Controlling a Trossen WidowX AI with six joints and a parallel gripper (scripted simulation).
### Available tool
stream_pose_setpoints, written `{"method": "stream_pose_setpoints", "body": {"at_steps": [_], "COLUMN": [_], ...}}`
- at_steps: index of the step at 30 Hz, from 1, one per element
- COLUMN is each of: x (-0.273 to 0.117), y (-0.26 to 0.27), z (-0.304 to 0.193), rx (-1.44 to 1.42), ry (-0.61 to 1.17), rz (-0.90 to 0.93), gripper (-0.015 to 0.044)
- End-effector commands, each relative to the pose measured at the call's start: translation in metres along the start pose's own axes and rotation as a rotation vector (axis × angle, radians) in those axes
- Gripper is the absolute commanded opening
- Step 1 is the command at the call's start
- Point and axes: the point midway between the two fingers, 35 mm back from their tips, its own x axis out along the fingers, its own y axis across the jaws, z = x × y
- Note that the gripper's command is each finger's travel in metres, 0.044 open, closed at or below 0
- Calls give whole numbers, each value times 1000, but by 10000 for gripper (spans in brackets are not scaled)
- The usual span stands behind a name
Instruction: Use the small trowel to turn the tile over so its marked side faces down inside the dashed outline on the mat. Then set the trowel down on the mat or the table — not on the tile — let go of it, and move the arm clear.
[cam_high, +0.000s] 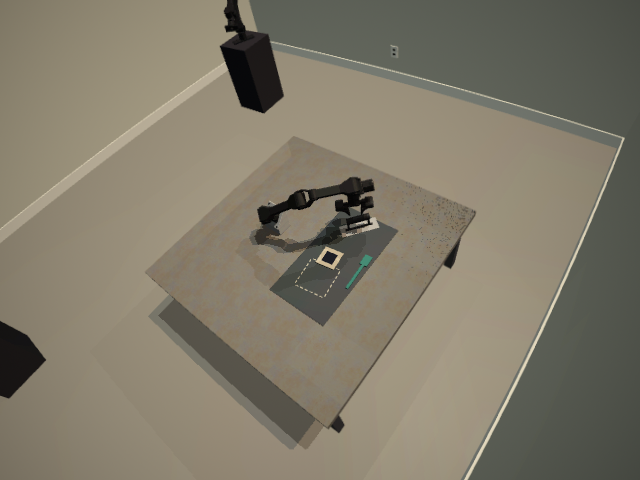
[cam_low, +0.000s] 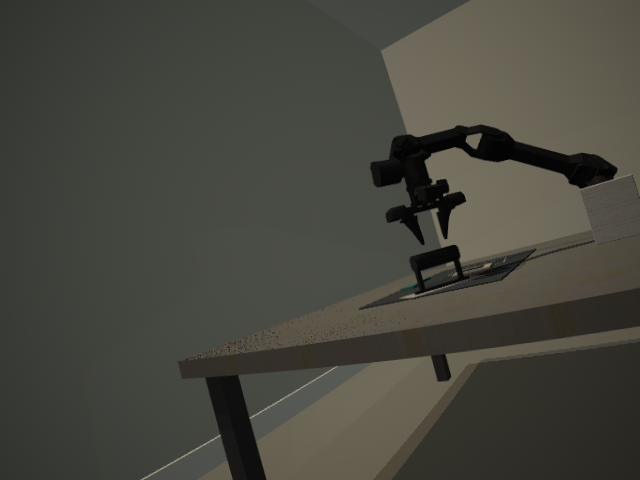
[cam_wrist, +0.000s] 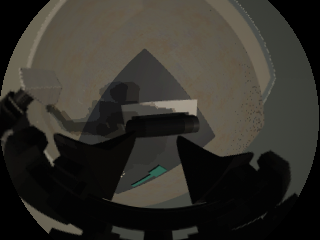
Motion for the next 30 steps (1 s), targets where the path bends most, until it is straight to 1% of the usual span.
{"method": "stream_pose_setpoints", "body": {"at_steps": [1, 30], "x": [0, 0], "y": [-1, -4], "z": [0, 1], "rx": [-104, -1105], "ry": [2, 15], "rz": [-5, -12], "gripper": [270, 270]}}
